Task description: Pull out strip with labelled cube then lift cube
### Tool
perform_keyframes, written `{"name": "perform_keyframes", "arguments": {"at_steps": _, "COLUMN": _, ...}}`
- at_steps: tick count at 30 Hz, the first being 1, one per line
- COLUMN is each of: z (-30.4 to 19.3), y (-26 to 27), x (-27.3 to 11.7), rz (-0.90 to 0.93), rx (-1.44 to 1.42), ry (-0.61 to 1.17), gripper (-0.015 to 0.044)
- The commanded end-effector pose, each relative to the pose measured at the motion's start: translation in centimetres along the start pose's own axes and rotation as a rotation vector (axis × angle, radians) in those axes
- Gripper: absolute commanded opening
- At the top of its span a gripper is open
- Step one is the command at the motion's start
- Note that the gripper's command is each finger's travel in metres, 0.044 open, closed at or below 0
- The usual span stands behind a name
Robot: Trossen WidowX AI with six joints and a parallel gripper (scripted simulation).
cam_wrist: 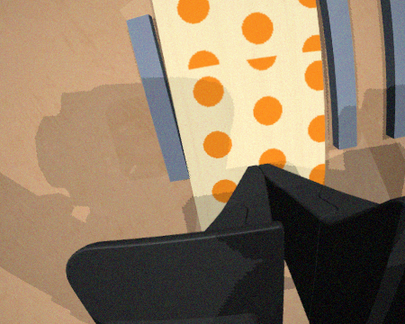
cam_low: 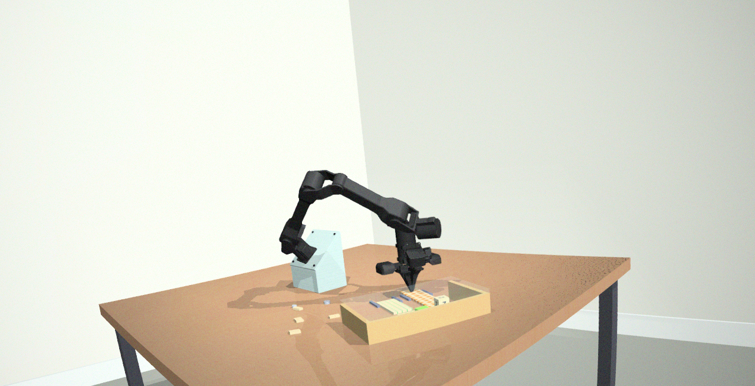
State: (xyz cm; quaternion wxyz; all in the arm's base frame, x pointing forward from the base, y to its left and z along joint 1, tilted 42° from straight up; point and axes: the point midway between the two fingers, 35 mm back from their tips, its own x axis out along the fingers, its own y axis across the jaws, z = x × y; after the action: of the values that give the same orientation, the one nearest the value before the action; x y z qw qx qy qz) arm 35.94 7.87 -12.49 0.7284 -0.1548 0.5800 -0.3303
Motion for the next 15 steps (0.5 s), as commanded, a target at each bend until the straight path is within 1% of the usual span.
{"name": "perform_keyframes", "arguments": {"at_steps": 1, "z": -1.2, "y": -0.1, "x": 0.4, "rz": -0.005, "rx": -0.003, "ry": 0.015, "gripper": 0.0}}
{"name": "perform_keyframes", "arguments": {"at_steps": 15, "z": -3.3, "y": -0.2, "x": 0.4, "rz": -0.005, "rx": -0.004, "ry": 0.016, "gripper": 0.0}}
